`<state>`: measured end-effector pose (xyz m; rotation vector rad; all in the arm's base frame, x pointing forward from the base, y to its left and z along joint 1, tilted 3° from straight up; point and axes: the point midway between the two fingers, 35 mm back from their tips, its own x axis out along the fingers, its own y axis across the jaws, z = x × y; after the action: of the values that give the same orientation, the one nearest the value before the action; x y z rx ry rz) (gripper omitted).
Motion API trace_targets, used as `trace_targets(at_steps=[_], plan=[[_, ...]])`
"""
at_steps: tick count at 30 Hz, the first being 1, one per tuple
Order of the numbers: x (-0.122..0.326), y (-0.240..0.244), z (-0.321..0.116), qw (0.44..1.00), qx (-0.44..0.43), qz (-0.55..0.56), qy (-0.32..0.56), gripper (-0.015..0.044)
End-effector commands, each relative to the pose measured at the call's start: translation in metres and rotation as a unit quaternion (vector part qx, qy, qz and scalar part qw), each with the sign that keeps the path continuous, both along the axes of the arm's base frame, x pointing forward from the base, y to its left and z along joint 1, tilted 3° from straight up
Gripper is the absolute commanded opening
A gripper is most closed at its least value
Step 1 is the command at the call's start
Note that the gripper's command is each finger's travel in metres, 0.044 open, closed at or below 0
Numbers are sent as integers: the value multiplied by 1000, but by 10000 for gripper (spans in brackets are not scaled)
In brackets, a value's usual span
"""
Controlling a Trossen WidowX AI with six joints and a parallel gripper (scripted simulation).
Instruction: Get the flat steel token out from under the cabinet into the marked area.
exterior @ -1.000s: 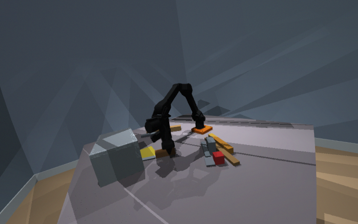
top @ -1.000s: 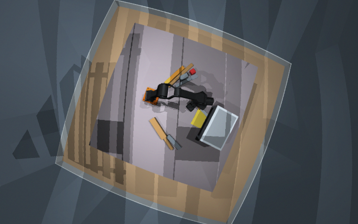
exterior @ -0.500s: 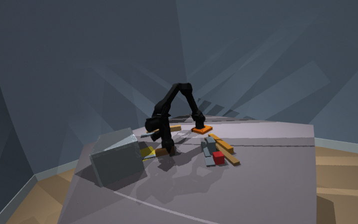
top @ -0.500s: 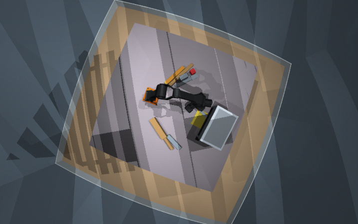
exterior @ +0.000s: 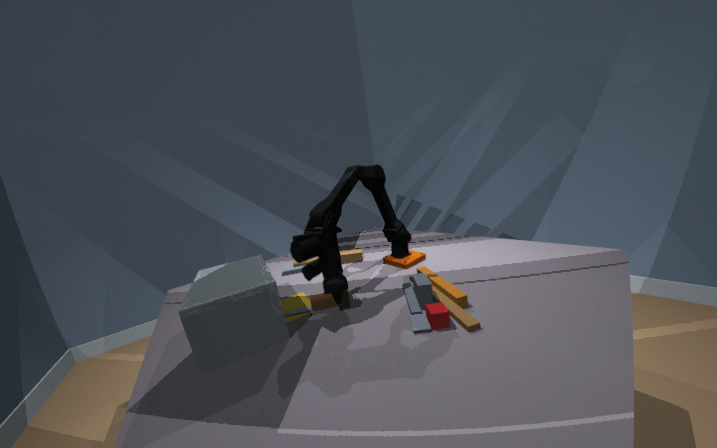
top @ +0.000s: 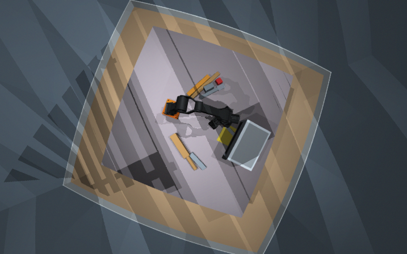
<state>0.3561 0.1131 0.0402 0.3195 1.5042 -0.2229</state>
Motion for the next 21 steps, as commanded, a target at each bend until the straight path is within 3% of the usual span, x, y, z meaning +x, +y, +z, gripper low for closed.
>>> trace_targets(at_steps=[1,21], plan=[[-2,-7,-2,1000,-3,-5,3,0],[-17,0,-2,1000,-2,-5,3,0]])
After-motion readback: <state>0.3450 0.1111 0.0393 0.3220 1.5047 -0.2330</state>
